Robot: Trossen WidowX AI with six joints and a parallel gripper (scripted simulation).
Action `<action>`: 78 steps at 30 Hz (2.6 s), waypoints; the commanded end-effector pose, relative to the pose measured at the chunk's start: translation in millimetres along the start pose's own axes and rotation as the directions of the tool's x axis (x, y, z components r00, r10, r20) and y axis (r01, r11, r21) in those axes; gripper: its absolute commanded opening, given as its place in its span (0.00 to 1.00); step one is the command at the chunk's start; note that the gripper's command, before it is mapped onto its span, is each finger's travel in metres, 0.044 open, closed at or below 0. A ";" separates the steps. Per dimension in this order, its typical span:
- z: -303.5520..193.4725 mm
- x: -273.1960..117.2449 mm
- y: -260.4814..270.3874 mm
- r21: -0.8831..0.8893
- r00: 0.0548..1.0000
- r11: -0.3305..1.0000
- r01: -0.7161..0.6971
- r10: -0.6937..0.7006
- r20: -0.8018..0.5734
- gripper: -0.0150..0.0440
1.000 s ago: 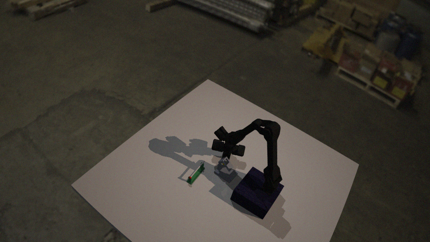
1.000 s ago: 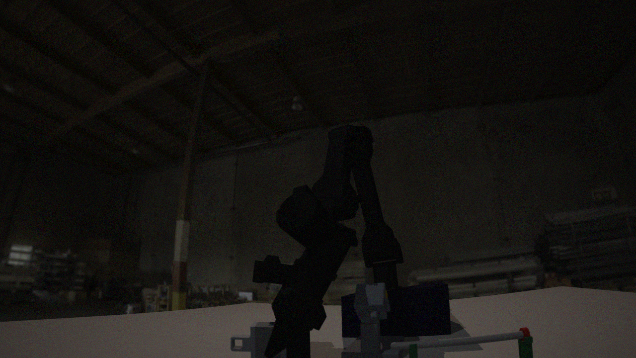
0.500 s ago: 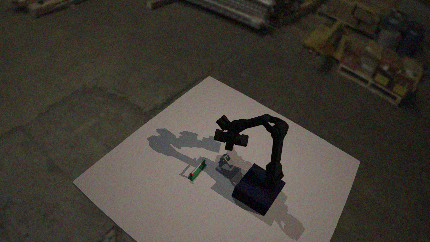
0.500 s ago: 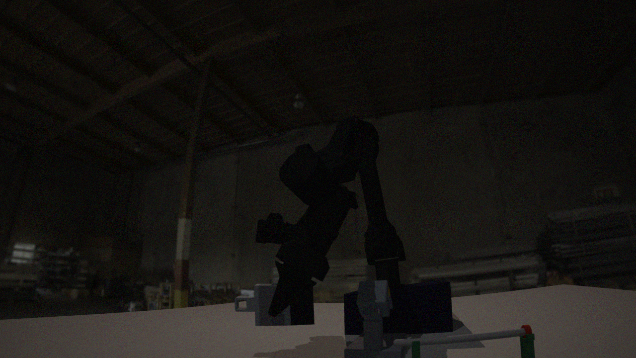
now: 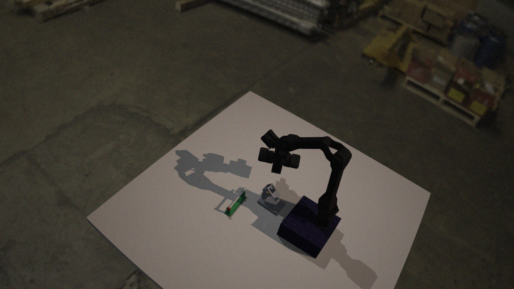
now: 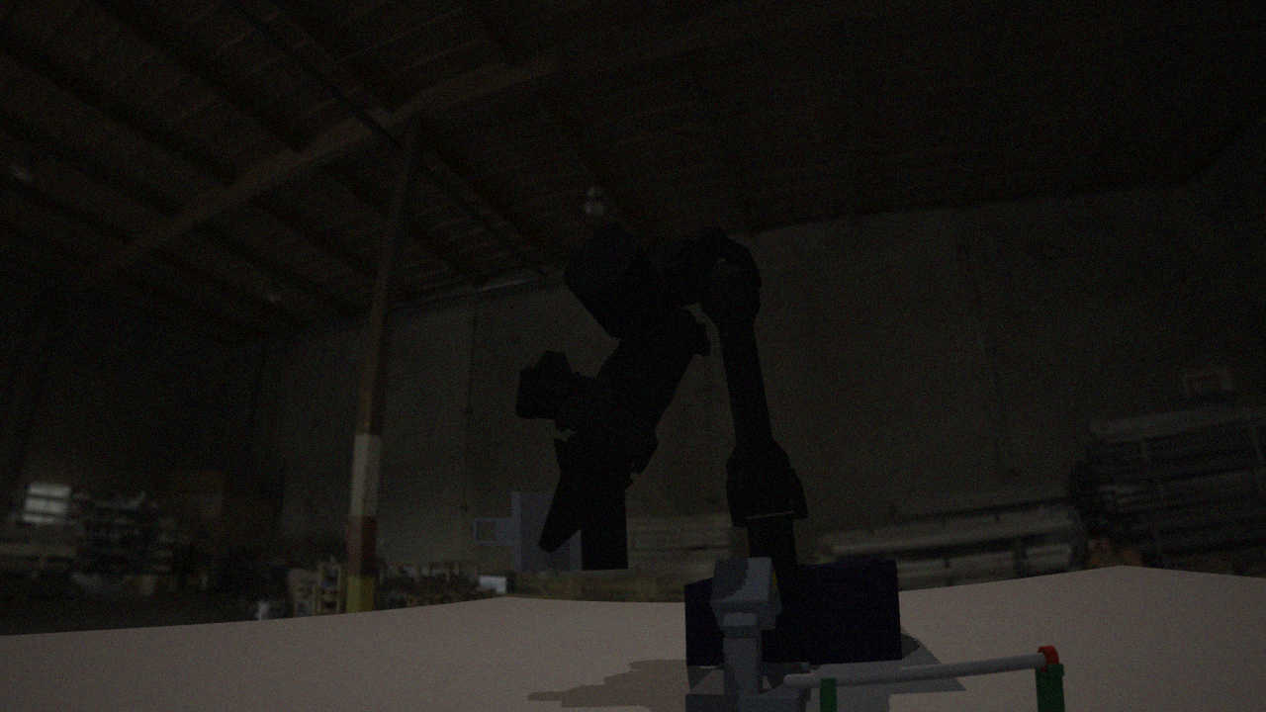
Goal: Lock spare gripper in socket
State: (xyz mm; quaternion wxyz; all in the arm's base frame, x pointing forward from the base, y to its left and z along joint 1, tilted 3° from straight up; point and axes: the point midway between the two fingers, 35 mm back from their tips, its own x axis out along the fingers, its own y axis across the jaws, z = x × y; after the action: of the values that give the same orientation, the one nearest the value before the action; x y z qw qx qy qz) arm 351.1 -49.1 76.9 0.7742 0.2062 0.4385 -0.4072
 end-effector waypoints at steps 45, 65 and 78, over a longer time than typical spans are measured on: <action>-59.0 -37.7 -11.9 -0.496 0.950 0.864 -0.079 -0.086 -0.301 0.25; -93.9 -73.8 -29.6 -0.708 0.857 0.662 -0.245 -0.193 -0.477 0.25; -112.1 -101.4 -43.6 -0.766 0.775 0.518 -0.380 -0.273 -0.569 0.25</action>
State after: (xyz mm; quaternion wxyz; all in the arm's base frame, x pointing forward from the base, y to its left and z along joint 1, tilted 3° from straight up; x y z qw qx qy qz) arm 235.8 41.2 98.4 0.6059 -0.0542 0.7924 -0.0464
